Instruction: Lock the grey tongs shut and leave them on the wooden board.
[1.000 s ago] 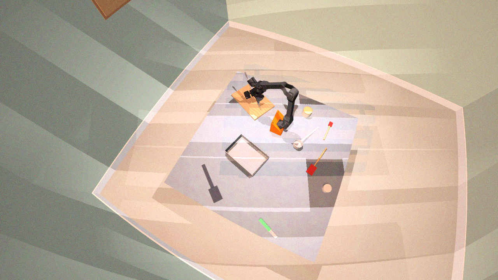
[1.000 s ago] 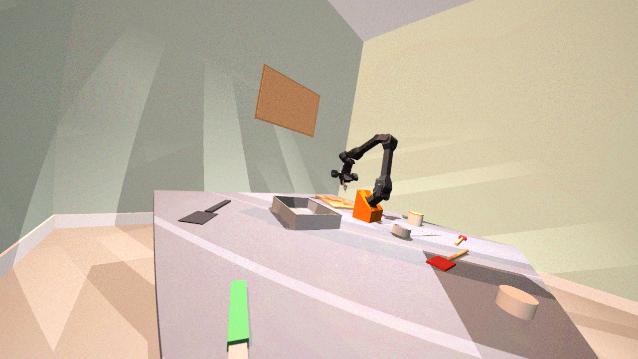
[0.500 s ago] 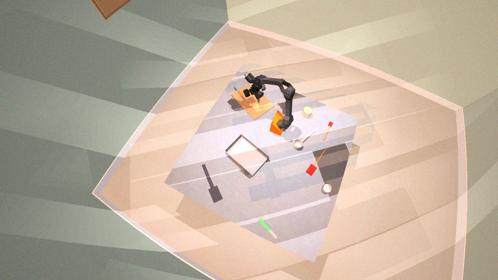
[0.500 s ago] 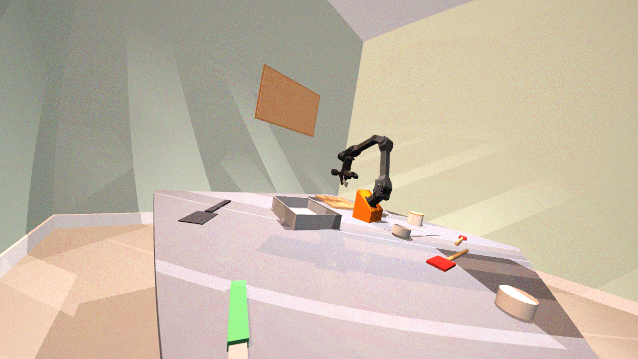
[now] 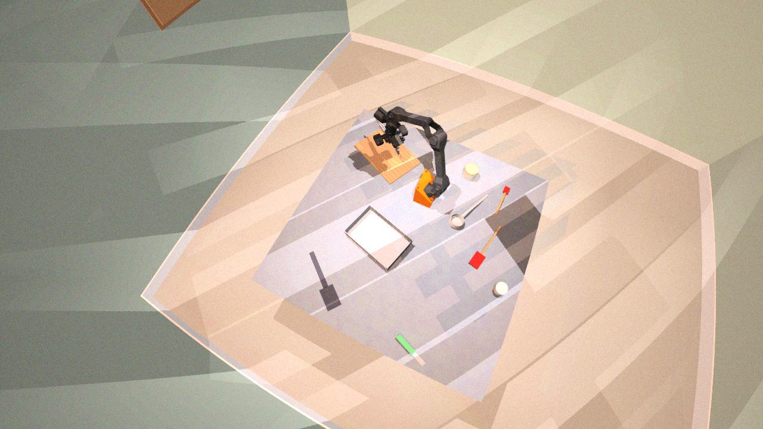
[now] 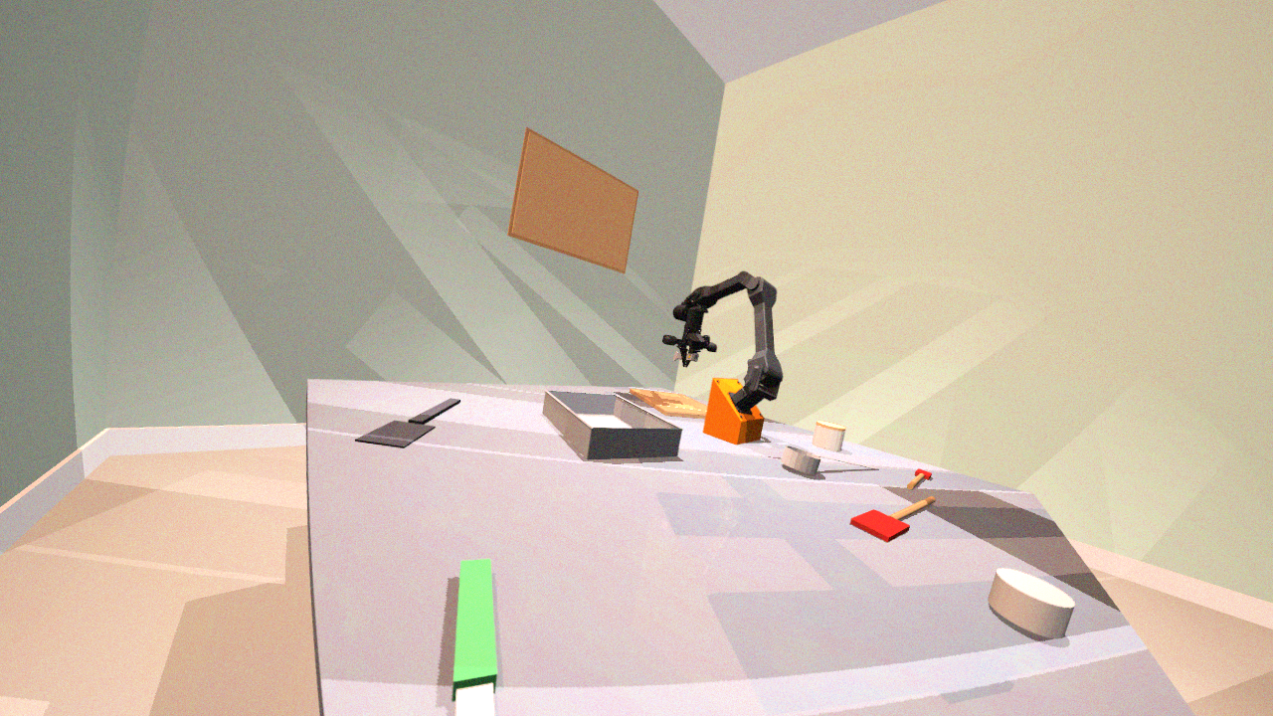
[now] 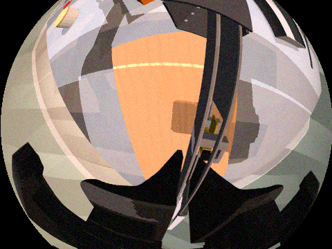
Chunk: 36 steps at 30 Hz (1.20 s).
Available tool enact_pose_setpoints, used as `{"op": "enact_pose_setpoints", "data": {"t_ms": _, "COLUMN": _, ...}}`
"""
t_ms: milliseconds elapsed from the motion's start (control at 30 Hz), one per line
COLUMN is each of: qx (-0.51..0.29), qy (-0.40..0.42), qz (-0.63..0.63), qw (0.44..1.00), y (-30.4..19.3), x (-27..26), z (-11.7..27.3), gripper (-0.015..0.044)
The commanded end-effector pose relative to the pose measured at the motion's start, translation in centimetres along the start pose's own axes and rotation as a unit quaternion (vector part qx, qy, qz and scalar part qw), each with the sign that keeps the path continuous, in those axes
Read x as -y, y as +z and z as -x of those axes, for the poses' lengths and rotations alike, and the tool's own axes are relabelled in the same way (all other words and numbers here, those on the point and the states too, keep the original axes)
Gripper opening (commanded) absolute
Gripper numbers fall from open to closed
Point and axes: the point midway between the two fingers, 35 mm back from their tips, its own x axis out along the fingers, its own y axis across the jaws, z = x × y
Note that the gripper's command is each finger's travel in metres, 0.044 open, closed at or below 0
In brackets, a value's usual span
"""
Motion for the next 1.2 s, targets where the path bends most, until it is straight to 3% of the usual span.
{"op": "enact_pose_setpoints", "data": {"t_ms": 0, "qx": 0.030, "qy": -0.002, "qz": -0.006, "qw": 1.000, "y": 0.0, "x": -0.3, "z": 0.6, "gripper": -0.0150}}
{"op": "enact_pose_setpoints", "data": {"t_ms": 567, "qx": 0.061, "qy": -0.001, "qz": -0.008, "qw": 0.998, "y": 0.3, "x": -0.6, "z": 1.0, "gripper": -0.0150}}
{"op": "enact_pose_setpoints", "data": {"t_ms": 1167, "qx": 0.061, "qy": -0.001, "qz": -0.008, "qw": 0.998, "y": 0.3, "x": -0.5, "z": -1.8, "gripper": -0.0150}}
